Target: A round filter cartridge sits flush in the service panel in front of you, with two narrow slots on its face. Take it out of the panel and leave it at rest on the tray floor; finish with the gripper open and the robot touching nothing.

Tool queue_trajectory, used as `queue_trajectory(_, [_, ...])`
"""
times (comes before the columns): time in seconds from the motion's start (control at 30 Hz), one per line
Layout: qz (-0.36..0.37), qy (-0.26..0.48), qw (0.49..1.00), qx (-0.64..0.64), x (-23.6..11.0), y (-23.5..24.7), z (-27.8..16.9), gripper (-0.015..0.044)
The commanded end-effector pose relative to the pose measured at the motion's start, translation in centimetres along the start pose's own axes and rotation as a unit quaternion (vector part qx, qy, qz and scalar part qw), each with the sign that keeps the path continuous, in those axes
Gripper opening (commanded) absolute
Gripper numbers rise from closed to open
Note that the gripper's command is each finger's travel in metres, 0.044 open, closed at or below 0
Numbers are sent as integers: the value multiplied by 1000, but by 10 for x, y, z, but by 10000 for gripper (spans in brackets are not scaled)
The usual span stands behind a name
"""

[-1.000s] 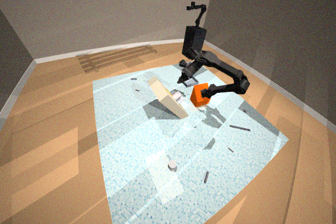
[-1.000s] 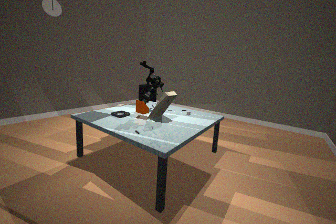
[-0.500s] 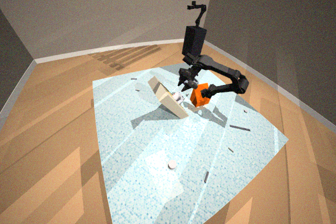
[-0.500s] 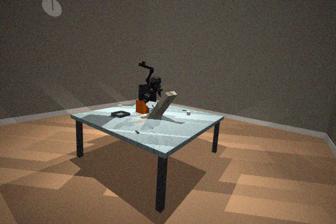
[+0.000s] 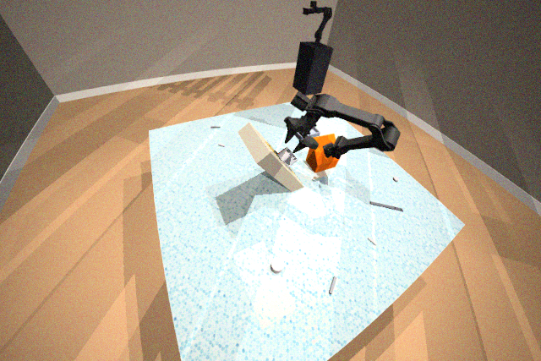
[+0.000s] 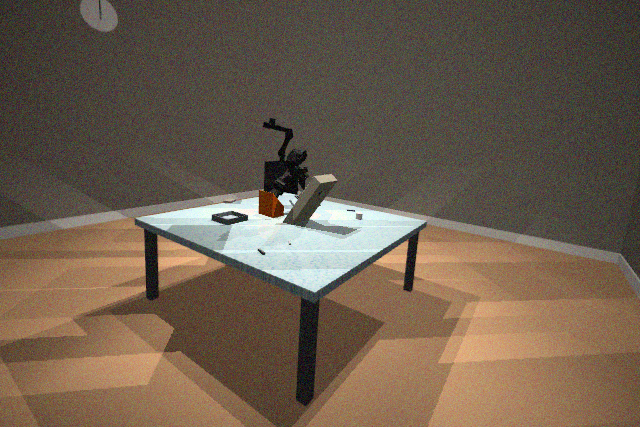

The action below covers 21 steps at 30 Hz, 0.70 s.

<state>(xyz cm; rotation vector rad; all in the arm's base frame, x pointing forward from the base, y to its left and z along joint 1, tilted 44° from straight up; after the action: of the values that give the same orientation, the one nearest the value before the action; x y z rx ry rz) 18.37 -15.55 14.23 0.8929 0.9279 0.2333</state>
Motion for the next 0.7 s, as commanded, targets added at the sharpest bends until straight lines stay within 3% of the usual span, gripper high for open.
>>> queue_trajectory(0.0, [0, 2, 1000, 2, 7, 0, -1, 305])
queue_trajectory(0.67, [3, 1, 1000, 2, 38, 1, -2, 305])
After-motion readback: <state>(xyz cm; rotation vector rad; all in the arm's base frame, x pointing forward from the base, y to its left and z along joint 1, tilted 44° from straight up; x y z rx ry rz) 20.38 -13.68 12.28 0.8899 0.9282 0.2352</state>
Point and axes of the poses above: the point midway between the two fingers, 35 mm back from their tips, its own x axis out along the fingers, its own y axis across the jaws, z = x × y, the point moved 7 cm from there along -x, back along the fingers, and after that the axes turned 11 degrees about x, right-handed, at the moved point
